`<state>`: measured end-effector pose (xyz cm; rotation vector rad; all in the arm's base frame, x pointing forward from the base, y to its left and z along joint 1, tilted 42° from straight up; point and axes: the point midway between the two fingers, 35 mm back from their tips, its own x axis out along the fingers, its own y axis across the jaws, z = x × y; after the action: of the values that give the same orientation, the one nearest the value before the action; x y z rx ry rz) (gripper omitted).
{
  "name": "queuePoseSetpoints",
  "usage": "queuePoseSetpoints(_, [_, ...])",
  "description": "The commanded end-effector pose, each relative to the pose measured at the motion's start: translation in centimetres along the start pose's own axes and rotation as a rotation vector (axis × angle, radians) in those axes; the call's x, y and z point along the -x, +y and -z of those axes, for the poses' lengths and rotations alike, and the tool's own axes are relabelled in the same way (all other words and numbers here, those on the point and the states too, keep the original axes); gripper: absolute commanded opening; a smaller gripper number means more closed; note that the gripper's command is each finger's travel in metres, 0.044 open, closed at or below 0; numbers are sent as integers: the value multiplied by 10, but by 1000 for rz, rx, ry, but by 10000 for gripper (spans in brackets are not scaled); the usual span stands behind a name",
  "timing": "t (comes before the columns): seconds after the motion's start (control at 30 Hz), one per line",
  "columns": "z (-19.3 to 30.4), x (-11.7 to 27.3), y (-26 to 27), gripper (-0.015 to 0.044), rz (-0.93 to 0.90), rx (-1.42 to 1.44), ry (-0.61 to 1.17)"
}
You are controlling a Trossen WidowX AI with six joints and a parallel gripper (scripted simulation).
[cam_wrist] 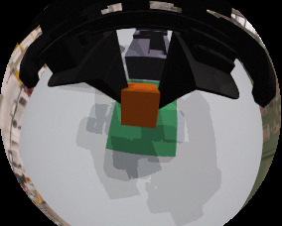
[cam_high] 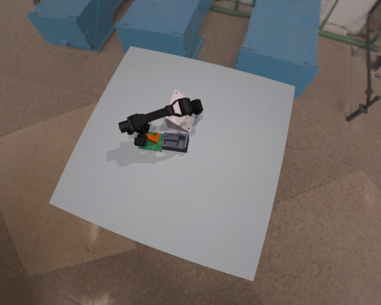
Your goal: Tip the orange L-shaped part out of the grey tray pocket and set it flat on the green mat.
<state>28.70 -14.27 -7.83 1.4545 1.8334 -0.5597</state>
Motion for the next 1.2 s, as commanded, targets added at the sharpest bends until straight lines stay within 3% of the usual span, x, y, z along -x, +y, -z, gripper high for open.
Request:
queuePoseSetpoints(0.0, [0, -2, 0, 0, -4, -4, 1])
queuePoseSetpoints(0.23, [0, -2, 0, 0, 0, -1, 0])
queuePoseSetpoints(0.57, [0, 0, 0, 263, 0, -1, 0])
queuePoseSetpoints(0.73, [-3, 34, 2, 394, -1, -3, -1])
queuePoseSetpoints(0.9, [0, 84, 0, 400, -2, -5, 0])
queuePoseSetpoints(1.17, [-2, 82, 1, 400, -15, -7, -12])
